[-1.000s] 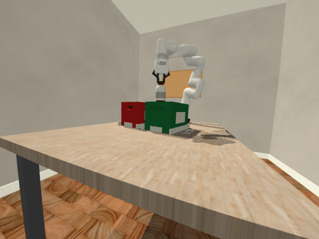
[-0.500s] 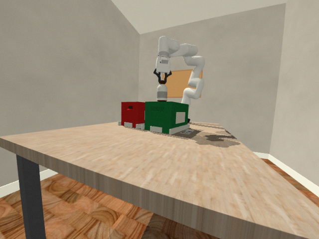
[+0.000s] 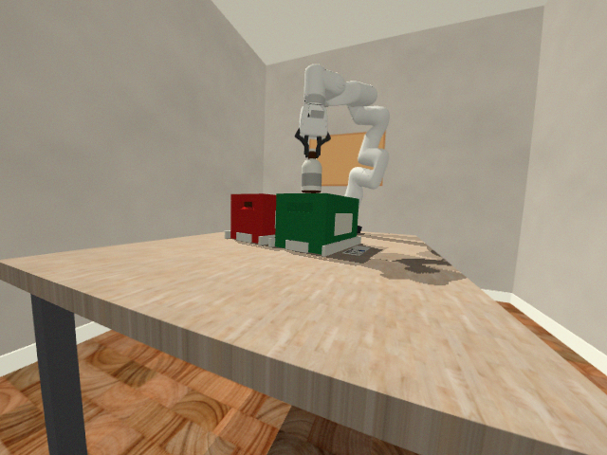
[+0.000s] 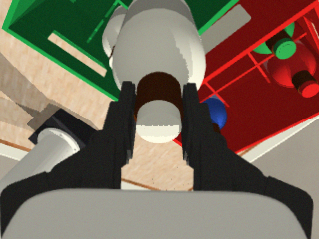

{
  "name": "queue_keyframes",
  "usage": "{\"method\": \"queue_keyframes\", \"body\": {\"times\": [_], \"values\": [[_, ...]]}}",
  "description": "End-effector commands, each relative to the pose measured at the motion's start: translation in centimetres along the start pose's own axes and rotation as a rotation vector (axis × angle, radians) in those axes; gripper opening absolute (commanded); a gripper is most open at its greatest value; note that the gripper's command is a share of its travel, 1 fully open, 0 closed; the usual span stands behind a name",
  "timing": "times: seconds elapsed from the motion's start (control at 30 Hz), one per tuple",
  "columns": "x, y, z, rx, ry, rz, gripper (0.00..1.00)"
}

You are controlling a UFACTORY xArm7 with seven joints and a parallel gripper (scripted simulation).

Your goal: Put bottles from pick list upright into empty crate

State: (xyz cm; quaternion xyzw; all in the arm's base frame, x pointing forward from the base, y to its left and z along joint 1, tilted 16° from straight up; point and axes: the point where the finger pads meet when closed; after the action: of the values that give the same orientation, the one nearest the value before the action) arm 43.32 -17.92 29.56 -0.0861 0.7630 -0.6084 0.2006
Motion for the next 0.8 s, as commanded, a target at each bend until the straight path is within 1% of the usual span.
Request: {"method": "queue_keyframes", "body": {"times": [0.0,0.77], "values": [[-0.56,-0.23,0.03,0.004,0.001,0.003,0.0],[-0.36,-0.23,0.19,0.004,0.001,0.003,0.0]]}}
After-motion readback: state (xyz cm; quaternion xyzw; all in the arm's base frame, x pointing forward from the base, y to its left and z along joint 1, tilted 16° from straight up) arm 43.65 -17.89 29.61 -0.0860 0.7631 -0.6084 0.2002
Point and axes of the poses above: the point where the finger pads meet when closed, its own y axis out along the fingers, its own z axis across the jaws, x = y × z, and after that the axes turned 1 degree about -y, right-handed
